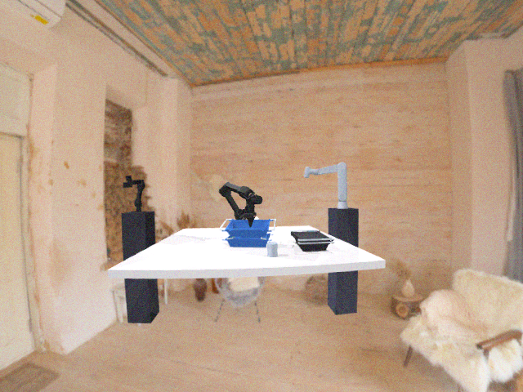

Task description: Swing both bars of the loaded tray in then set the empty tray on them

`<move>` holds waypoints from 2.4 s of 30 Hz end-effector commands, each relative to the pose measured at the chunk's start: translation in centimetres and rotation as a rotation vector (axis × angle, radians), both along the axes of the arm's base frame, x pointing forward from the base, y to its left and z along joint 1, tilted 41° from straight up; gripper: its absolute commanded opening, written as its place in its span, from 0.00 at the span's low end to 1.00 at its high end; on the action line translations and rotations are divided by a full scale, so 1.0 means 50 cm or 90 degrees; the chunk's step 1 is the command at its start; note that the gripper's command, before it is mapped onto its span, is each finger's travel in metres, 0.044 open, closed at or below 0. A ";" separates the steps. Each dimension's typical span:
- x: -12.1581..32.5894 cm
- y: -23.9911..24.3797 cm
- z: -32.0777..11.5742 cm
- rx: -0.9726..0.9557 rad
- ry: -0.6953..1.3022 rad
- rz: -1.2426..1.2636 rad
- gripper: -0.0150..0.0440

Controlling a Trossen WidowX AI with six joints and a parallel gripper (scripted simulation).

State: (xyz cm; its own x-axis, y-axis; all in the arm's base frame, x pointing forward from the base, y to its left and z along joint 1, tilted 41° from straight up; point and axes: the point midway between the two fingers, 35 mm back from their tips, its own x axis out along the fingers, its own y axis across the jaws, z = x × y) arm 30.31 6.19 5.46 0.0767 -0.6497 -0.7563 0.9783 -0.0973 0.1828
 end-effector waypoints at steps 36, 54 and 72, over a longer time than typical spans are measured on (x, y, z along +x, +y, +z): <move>-0.013 -0.018 -0.020 0.003 0.013 -0.009 0.25; -0.013 -0.018 -0.020 0.003 0.013 -0.009 0.25; -0.013 -0.018 -0.020 0.003 0.013 -0.009 0.25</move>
State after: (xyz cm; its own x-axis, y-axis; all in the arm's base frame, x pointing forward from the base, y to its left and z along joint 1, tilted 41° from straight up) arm 30.07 5.72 4.76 0.0779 -0.6490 -0.7568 0.9778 -0.0983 0.1850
